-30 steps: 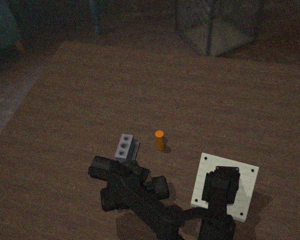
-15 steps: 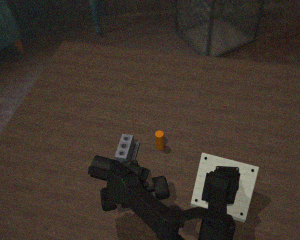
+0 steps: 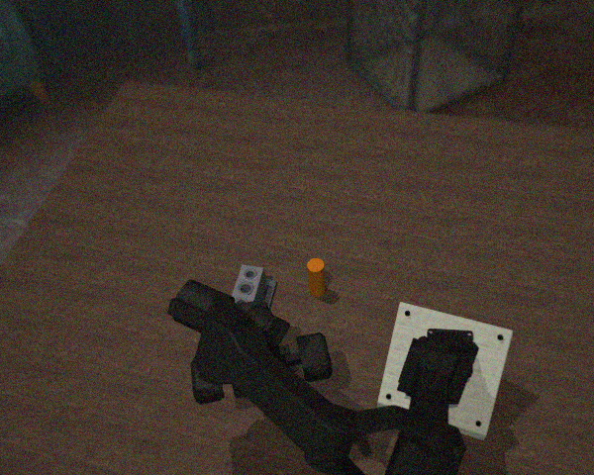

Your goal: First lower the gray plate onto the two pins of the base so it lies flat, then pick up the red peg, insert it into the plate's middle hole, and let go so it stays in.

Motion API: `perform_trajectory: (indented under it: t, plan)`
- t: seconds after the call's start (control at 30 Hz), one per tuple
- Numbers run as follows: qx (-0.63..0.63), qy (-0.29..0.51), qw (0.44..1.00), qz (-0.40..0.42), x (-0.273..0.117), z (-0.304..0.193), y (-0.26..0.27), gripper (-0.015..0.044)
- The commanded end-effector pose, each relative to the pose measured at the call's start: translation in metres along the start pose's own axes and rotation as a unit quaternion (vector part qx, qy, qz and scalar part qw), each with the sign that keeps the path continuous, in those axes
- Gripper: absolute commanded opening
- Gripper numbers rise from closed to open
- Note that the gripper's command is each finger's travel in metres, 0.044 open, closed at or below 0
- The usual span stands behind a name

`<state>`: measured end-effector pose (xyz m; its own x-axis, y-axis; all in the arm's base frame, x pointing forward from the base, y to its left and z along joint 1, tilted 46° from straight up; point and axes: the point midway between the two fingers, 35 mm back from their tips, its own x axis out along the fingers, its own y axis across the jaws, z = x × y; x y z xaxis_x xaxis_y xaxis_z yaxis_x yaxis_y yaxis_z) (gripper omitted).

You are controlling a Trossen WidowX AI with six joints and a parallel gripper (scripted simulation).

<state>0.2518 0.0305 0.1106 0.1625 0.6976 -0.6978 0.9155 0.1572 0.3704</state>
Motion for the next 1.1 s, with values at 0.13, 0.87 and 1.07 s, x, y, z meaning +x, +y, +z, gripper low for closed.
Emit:
perform_trajectory:
  t: [0.13, 0.87, 1.07]
  plan:
    - [-0.003, -0.002, 1.0, -0.001, -0.023, 0.002, 0.001, 0.0]
    - [-0.001, -0.003, 1.0, 0.0, -0.037, 0.044, 0.017, 0.0]
    - [-0.004, -0.005, 1.0, -0.001, -0.038, 0.062, 0.021, 0.0]
